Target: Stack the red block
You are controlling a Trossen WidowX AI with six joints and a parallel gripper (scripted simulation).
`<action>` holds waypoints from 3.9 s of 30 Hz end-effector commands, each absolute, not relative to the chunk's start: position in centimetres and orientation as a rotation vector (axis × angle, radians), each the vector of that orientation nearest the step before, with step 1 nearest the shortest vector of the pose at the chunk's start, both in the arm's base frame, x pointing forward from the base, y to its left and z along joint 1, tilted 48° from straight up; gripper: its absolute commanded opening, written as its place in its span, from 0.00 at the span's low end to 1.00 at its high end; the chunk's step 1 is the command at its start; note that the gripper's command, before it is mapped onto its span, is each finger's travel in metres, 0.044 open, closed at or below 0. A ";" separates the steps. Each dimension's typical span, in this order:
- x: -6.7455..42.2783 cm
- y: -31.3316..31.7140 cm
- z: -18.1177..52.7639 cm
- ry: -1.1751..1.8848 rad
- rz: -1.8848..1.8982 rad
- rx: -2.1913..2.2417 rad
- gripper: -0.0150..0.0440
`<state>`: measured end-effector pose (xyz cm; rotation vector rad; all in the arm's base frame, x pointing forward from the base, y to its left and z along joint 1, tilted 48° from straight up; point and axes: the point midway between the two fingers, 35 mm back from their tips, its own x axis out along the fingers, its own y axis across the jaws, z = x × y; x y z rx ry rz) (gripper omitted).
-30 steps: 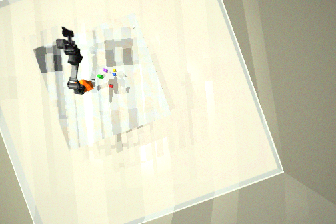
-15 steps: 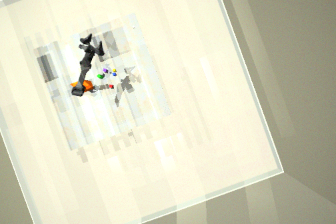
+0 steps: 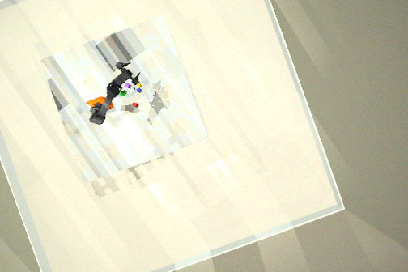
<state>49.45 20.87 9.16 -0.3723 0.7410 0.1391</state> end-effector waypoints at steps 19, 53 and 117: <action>30.8 -2.9 10.9 1.226 -0.970 -0.238 1.00; 29.5 -7.9 6.9 1.226 -1.003 -0.244 1.00; 29.6 -5.0 9.4 1.227 -1.002 -0.243 0.25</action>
